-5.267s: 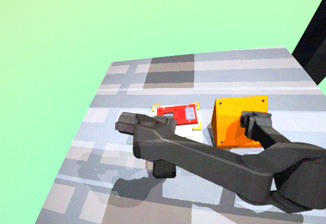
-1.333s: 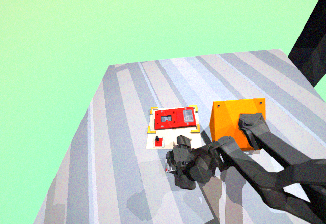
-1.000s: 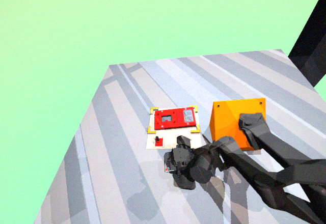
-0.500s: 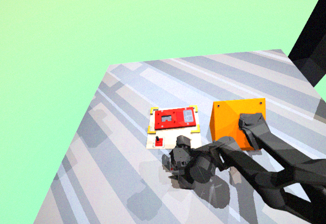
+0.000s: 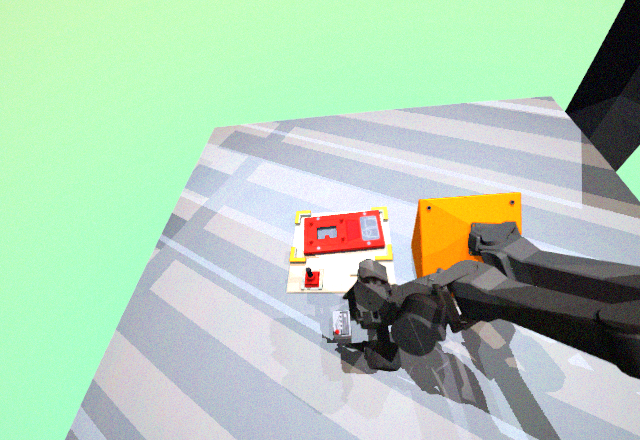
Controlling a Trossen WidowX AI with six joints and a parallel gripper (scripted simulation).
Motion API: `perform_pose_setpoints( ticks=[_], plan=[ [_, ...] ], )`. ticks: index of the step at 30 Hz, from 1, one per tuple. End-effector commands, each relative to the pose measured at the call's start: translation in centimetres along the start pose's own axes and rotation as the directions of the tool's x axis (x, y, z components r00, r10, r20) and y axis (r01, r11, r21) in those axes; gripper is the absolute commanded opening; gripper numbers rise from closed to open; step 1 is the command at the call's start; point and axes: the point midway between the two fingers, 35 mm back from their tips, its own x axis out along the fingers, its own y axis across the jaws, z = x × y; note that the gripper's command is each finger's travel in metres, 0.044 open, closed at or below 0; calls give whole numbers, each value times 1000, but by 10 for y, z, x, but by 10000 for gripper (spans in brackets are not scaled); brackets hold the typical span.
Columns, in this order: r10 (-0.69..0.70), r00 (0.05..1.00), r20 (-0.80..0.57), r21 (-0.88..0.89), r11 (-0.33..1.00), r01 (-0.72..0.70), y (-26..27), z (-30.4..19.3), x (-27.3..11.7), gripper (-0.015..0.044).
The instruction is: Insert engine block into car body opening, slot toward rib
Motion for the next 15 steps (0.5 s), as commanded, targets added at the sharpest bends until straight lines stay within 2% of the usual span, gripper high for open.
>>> perform_pose_setpoints(
  ticks=[1, 15],
  plan=[
    [-5, 1000, -8, -1, 1000, 5, -2, -3, -5, 440],
    [-1, 1000, -1, 0, 1000, 1, 0, 0, -1, 440]
  ],
)
